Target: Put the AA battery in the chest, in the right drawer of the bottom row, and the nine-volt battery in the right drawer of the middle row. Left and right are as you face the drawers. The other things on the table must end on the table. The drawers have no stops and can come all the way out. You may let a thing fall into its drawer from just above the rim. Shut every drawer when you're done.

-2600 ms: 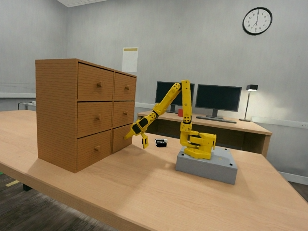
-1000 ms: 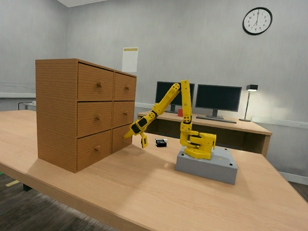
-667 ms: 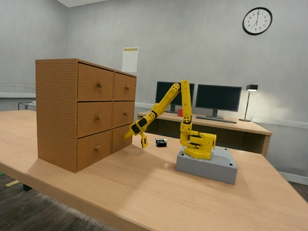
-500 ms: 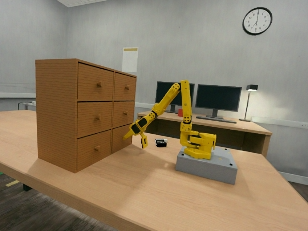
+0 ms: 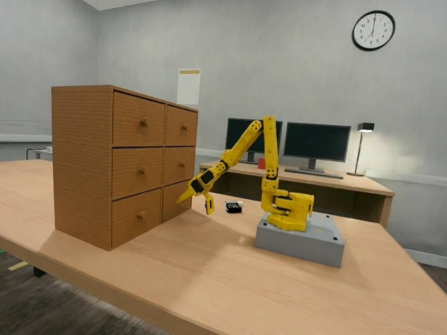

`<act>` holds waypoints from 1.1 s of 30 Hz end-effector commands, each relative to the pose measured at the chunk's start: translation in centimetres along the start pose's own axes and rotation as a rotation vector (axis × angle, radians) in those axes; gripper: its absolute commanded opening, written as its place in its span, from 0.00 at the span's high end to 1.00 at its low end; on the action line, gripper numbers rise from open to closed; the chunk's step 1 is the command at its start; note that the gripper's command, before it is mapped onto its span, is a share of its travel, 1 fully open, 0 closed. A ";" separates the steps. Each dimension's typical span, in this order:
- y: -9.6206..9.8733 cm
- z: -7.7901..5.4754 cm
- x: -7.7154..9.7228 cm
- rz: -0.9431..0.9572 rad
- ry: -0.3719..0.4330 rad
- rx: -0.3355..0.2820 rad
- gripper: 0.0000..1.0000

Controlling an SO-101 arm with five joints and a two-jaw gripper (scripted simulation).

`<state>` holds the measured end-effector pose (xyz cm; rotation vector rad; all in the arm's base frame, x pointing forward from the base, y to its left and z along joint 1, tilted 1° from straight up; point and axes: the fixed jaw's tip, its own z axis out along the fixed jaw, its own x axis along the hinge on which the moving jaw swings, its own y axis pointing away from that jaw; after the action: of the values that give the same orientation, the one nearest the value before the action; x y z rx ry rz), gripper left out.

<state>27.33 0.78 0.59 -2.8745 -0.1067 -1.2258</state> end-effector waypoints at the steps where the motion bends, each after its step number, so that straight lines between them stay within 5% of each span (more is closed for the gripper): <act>1: -0.1 -1.0 0.2 0.009 0.004 0.004 0.79; 19: -0.1 -4.2 0.0 0.033 0.008 0.004 0.79; 33: -0.1 -5.0 0.3 0.035 -0.001 0.005 0.79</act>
<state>24.45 0.67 3.89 -2.8554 -0.0731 -1.2409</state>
